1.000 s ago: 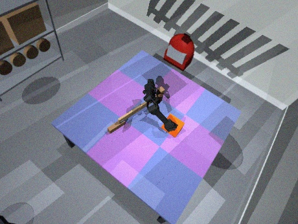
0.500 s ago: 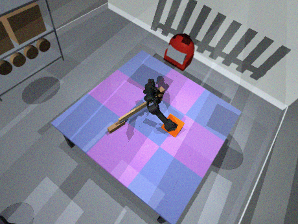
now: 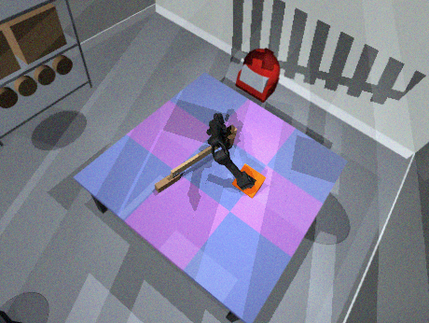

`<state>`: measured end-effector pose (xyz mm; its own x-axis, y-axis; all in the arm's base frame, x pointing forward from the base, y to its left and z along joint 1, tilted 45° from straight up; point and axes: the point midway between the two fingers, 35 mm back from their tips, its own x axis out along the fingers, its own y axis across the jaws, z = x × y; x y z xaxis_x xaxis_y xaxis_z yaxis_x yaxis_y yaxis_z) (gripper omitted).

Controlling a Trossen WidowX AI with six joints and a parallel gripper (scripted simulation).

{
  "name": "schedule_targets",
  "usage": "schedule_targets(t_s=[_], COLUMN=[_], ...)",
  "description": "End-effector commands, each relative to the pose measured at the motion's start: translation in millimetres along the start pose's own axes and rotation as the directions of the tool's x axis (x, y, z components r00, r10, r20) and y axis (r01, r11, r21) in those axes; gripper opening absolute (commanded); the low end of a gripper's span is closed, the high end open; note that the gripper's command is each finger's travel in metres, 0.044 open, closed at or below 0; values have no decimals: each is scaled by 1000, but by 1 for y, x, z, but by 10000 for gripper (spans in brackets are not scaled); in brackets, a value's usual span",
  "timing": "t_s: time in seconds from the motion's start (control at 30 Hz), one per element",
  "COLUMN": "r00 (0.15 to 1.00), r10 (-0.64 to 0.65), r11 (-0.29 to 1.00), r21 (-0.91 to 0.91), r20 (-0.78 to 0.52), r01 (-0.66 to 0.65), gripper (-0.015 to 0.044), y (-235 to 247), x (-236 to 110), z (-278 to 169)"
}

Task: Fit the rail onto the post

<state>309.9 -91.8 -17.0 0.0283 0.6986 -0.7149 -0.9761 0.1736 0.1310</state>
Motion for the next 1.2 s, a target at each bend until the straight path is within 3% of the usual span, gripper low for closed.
schedule_targets(t_s=[0.0, 0.97, 1.17], r00=[1000, 1000, 1000], r10=[1, 0, 0], r11=[1000, 1000, 1000], r21=[0, 0, 1], r20=[-2, -2, 1], r01=[-1, 0, 0], gripper=[0, 0, 158], y=[0, 0, 0], x=[-1, 0, 0], z=[-3, -12, -9])
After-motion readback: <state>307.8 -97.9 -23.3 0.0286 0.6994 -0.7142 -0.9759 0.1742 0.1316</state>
